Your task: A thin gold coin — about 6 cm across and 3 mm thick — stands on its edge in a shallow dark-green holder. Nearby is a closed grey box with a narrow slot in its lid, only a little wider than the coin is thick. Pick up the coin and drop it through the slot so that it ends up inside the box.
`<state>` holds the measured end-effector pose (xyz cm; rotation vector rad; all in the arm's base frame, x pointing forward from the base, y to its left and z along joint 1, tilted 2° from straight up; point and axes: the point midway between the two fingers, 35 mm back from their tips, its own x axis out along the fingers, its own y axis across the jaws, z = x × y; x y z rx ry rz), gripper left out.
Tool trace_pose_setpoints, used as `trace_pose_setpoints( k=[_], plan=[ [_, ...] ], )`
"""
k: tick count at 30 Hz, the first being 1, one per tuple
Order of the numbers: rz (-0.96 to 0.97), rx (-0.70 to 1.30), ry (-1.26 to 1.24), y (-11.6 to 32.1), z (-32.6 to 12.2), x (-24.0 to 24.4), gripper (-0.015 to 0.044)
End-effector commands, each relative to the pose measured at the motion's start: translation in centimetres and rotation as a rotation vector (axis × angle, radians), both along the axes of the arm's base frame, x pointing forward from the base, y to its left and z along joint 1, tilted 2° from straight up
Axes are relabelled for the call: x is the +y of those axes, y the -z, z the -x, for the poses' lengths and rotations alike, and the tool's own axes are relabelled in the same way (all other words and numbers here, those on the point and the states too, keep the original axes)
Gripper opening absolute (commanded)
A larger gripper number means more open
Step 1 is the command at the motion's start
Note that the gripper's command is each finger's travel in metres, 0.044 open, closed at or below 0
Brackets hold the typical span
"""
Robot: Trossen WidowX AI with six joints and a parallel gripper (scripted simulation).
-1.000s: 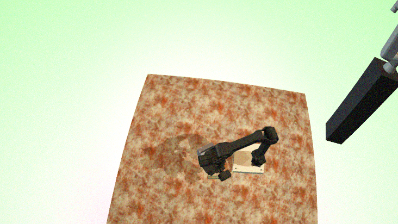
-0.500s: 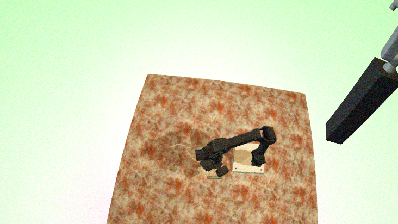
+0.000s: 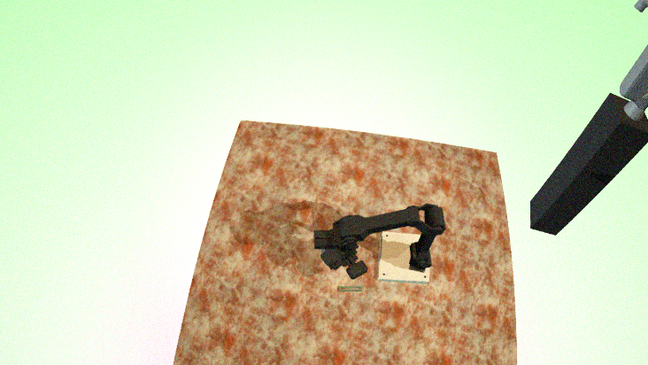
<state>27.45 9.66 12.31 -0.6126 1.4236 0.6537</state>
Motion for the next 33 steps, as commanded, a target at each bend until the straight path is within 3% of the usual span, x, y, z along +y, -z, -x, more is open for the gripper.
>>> trace_pose_setpoints(
  k=[1, 33],
  plan=[
    [-0.005, -0.004, -0.002, -0.1, -0.6, -0.7, 0.0],
    [0.002, -0.007, -0.002, 0.1, -4.2, -7.9, 0.0]
  ],
)
